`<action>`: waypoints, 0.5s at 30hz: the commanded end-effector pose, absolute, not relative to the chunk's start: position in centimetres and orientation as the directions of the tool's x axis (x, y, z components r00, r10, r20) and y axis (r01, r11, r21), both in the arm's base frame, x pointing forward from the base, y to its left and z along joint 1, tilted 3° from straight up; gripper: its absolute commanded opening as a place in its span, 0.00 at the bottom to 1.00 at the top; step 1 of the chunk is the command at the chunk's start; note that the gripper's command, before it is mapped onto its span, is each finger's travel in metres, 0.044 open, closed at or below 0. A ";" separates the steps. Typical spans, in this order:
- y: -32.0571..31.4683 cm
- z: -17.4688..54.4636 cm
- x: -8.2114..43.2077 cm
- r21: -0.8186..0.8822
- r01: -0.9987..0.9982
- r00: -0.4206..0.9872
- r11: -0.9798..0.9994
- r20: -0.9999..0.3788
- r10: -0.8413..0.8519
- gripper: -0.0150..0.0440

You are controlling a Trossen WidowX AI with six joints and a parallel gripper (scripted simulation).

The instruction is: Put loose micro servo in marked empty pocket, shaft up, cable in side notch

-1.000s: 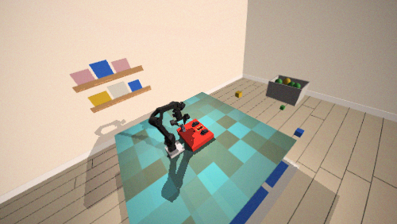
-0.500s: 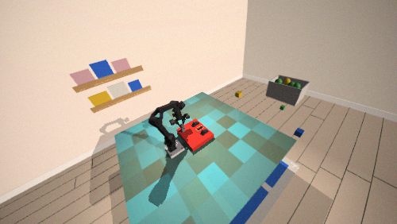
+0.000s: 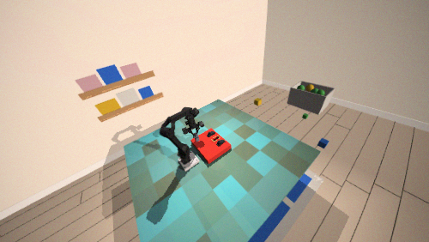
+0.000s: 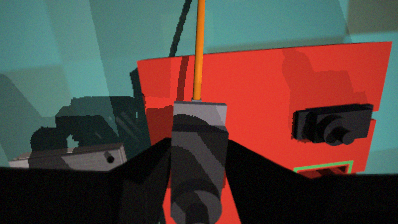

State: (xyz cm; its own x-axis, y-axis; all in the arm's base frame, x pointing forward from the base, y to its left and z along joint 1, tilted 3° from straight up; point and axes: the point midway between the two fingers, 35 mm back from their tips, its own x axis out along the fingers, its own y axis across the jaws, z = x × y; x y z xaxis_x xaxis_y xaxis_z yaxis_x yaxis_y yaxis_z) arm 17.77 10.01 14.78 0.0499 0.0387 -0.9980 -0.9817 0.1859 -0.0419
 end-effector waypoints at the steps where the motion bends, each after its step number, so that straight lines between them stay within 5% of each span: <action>1: 9.9 15.0 18.1 -0.051 -0.982 0.060 0.184 -0.997 0.042 0.25; 15: 9.6 15.3 22.2 -0.055 -0.981 0.063 0.184 -0.997 0.041 0.25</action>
State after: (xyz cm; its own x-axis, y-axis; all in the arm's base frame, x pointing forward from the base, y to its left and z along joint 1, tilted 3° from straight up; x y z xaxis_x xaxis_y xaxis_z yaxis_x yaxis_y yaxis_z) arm 21.85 9.66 15.06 0.0565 0.0352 -0.9978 -0.9813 0.1862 -0.0490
